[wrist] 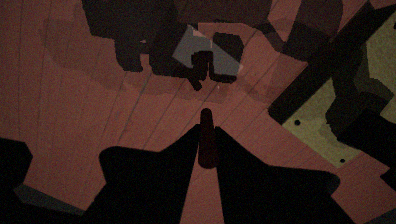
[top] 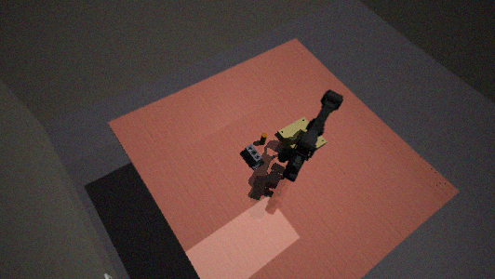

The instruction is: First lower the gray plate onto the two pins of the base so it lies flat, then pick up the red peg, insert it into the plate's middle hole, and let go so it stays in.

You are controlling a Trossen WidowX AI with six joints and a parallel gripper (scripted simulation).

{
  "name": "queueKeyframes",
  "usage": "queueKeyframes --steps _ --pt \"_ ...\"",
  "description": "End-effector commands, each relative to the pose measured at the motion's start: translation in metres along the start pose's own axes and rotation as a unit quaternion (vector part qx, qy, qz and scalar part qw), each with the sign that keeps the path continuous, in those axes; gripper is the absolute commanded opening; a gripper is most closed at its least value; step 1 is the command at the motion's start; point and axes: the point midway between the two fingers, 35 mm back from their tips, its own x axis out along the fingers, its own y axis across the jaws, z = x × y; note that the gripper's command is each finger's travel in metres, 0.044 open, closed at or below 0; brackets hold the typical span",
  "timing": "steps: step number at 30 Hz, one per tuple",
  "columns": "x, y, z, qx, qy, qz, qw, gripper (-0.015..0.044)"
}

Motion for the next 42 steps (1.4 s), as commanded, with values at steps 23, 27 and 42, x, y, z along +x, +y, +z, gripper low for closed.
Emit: queueKeyframes --steps 23,27,42 --pt "-0.017 0.012 0.042 -0.002 0.001 0.007 1.0 0.0" --pt "-0.018 0.013 0.054 -0.002 0.0 0.008 1.0 0.0" --pt "-0.019 0.014 0.099 -0.001 -0.003 0.008 1.0 0.0"
